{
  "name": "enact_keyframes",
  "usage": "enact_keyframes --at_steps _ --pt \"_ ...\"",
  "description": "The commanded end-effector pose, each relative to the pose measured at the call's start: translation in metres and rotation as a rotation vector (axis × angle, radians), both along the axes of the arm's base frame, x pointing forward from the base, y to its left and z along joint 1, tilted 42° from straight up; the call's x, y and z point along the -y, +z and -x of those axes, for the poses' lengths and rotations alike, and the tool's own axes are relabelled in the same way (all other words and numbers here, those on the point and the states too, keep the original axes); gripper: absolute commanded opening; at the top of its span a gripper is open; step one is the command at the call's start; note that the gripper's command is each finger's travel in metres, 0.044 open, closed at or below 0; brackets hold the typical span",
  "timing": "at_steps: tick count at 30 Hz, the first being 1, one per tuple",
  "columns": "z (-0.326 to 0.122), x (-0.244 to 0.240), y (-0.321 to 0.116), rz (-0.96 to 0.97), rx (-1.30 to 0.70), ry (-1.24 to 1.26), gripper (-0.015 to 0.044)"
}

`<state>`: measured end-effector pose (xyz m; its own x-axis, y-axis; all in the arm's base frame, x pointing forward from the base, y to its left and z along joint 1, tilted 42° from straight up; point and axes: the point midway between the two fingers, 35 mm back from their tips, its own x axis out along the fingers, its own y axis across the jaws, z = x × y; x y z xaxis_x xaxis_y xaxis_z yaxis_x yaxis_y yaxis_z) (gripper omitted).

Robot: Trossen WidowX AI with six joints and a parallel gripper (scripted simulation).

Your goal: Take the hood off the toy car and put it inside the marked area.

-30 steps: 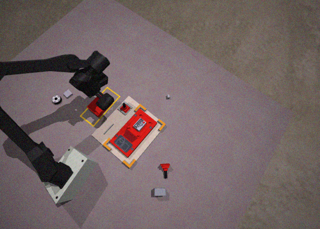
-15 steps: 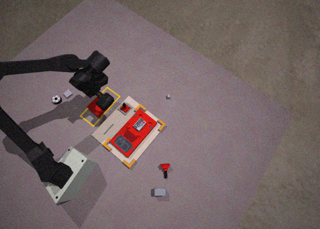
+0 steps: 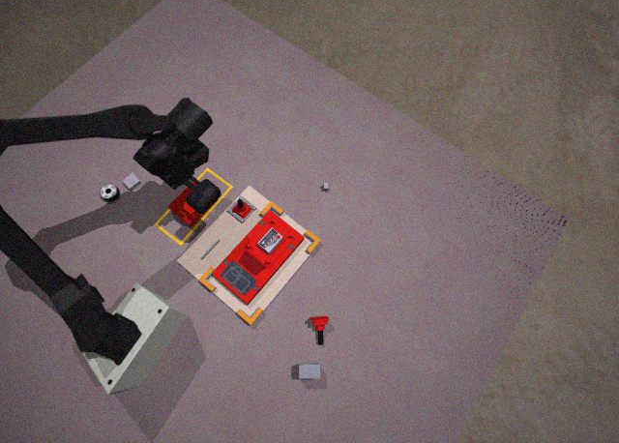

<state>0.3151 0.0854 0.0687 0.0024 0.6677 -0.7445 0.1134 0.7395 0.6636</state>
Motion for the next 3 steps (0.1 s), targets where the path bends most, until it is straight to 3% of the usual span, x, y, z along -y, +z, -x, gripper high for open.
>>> enact_keyframes --at_steps 1,3 --pt "-0.0001 -0.0005 0.0014 -0.006 0.003 0.002 0.0440" --pt "-0.0001 -0.0005 0.0014 -0.006 0.003 0.002 0.0440"
